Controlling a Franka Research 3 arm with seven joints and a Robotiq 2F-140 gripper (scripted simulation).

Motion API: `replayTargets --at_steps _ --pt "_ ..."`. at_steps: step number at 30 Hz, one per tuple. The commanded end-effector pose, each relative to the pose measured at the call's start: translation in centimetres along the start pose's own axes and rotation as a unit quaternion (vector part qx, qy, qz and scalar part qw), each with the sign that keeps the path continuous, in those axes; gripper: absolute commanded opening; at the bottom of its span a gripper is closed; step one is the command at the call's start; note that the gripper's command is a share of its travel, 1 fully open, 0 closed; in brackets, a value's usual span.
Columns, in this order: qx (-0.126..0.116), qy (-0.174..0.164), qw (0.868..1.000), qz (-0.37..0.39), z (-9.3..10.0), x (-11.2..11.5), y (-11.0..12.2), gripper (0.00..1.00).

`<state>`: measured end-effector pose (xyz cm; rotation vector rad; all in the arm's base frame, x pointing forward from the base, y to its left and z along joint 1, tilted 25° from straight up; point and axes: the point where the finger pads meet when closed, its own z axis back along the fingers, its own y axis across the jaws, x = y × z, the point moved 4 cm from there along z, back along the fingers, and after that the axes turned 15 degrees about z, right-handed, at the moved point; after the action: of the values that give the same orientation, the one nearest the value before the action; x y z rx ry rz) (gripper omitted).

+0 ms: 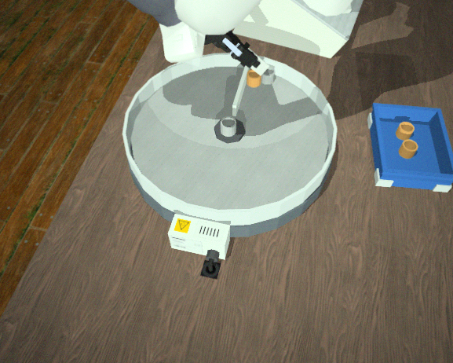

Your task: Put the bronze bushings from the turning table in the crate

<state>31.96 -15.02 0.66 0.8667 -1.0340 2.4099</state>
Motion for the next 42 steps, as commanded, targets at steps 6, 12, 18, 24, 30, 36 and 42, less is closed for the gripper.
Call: replayTargets --at_steps 6,12,18,24,30,36,42 --pt "0.0 0.002 1.0 0.003 0.03 -0.12 0.07 0.06" --pt "0.0 0.002 1.0 0.003 0.03 -0.12 0.07 0.06" --pt "0.0 0.002 1.0 0.003 0.03 -0.12 0.07 0.06" --pt "0.0 0.002 1.0 0.003 -0.09 -0.21 0.09 0.06" --pt "0.0 0.002 1.0 0.003 -0.73 -0.7 0.21 0.06" --pt "0.0 0.002 1.0 0.003 -0.73 -0.71 0.21 0.06" --pt "0.0 0.002 1.0 0.003 -0.73 -0.71 0.21 0.06"
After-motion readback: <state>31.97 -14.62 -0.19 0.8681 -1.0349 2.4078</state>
